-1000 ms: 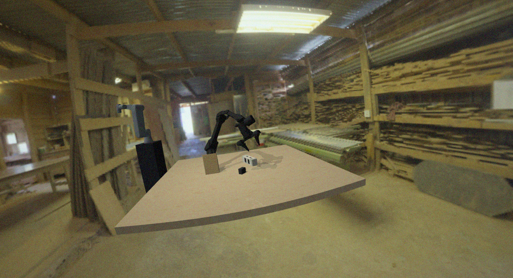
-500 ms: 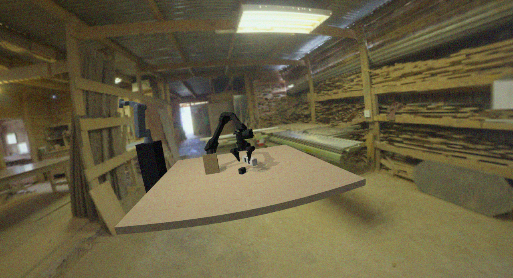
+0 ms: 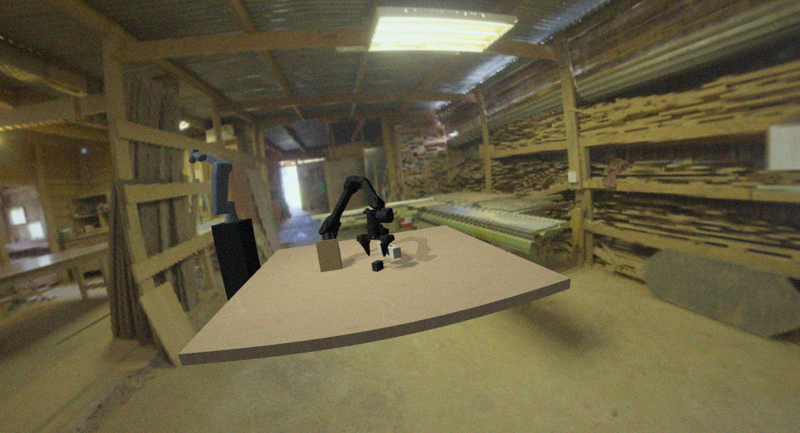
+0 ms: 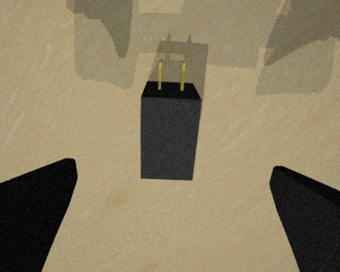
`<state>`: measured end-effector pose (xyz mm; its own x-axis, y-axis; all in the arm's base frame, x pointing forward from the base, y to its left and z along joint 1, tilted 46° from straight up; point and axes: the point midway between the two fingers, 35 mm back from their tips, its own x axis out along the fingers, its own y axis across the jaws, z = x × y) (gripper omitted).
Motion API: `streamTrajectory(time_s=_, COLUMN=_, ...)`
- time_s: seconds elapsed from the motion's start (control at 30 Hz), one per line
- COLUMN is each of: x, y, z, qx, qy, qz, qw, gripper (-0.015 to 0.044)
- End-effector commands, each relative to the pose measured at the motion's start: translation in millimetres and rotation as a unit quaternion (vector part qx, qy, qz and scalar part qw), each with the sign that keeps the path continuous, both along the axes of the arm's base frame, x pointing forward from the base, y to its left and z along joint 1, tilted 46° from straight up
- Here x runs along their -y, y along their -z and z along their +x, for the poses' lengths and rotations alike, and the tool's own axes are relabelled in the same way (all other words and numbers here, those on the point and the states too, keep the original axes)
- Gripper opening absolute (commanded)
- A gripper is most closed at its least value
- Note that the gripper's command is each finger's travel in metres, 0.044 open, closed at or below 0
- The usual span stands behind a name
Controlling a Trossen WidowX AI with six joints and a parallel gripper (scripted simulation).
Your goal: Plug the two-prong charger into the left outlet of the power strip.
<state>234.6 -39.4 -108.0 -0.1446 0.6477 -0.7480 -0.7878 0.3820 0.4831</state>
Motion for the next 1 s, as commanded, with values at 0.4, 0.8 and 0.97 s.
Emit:
streamTrajectory(time_s=0.4, x=-19, y=18, z=-5, qx=-0.008, qy=0.0, qz=0.003, qw=1.0, gripper=0.044)
streamTrajectory(time_s=0.8, x=-33, y=32, z=-7, qx=-0.008, qy=0.0, qz=0.004, qw=1.0, gripper=0.044)
streamTrajectory(time_s=0.97, x=-39, y=38, z=-8, qx=-0.008, qy=0.0, qz=0.004, qw=1.0, gripper=0.044)
